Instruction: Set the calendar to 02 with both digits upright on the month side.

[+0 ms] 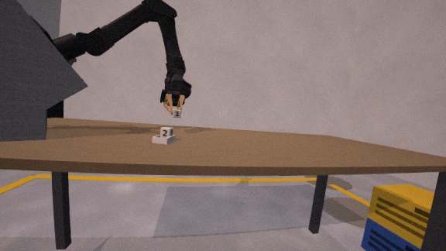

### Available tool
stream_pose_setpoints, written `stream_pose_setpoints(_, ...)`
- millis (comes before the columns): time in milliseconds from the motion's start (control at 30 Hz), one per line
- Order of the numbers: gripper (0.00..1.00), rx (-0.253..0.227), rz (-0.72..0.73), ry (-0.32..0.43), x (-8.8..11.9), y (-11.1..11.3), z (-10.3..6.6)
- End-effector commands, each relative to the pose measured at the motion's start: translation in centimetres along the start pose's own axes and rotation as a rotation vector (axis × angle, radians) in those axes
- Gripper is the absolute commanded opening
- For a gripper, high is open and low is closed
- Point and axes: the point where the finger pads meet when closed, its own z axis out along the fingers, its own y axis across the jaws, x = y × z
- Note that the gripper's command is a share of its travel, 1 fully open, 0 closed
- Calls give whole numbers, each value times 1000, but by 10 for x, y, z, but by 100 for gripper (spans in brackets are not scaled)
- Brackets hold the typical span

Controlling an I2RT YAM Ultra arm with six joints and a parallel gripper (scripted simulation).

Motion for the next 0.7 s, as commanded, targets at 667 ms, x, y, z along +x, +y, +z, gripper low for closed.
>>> stream_pose_setpoints(667,26,7,-2,217,-8,-1,-2)
